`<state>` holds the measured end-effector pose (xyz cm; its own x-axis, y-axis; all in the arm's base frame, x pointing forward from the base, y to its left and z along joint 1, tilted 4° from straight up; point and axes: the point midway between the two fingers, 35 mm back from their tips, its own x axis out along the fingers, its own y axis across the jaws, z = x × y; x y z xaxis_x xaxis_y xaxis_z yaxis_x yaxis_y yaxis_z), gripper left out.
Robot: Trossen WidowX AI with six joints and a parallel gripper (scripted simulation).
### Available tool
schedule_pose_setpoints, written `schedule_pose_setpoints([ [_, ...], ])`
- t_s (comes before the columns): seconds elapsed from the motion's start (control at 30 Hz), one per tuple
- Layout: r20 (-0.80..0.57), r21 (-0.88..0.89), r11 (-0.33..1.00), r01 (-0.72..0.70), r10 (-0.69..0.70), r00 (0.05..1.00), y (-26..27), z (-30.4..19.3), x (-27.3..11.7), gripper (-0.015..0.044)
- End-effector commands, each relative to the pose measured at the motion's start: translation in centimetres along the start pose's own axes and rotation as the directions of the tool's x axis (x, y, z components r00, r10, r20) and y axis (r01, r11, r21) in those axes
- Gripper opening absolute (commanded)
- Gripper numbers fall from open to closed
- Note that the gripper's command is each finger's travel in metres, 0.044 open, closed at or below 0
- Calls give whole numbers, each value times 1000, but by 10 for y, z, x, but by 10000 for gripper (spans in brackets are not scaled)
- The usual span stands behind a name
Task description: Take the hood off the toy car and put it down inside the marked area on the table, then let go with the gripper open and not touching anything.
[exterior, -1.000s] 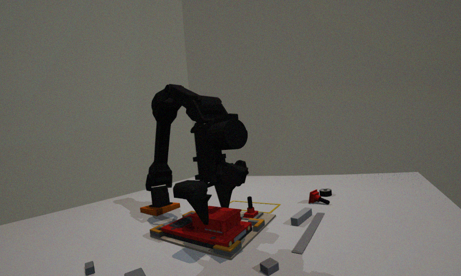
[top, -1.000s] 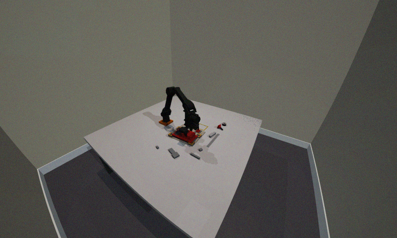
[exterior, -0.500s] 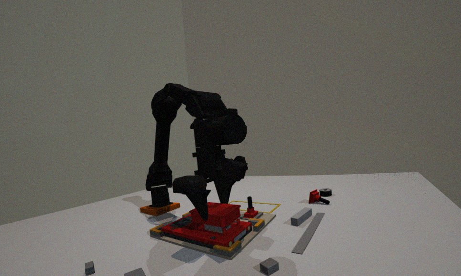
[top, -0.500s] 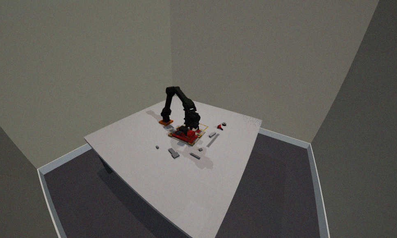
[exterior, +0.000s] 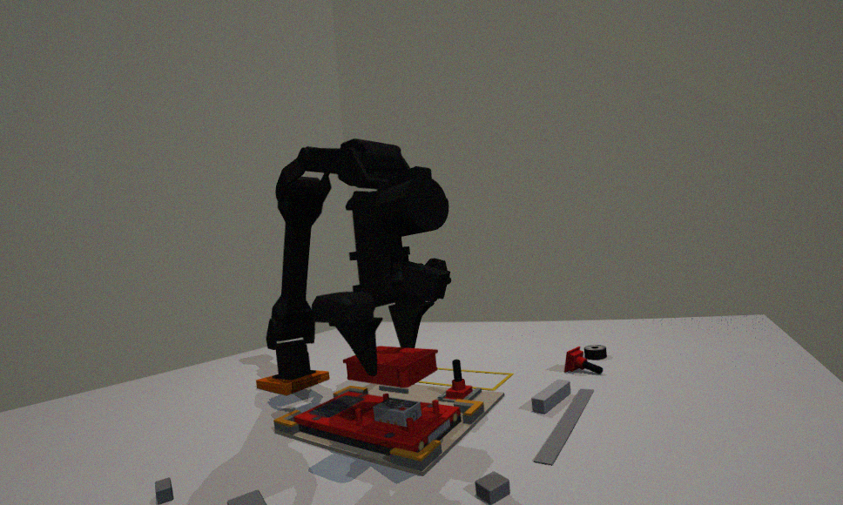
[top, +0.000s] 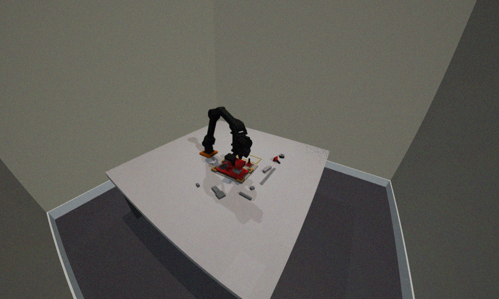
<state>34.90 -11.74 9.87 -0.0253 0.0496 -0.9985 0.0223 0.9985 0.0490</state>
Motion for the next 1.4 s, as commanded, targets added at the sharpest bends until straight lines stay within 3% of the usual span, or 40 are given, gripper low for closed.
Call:
schedule_pose_setpoints([
  [0.0,14,-6,1000,6,-6,1000,0,1,-17,0],
  [1.37,10,-20,1000,-12,12,1000,195,-25,-16,0],
])
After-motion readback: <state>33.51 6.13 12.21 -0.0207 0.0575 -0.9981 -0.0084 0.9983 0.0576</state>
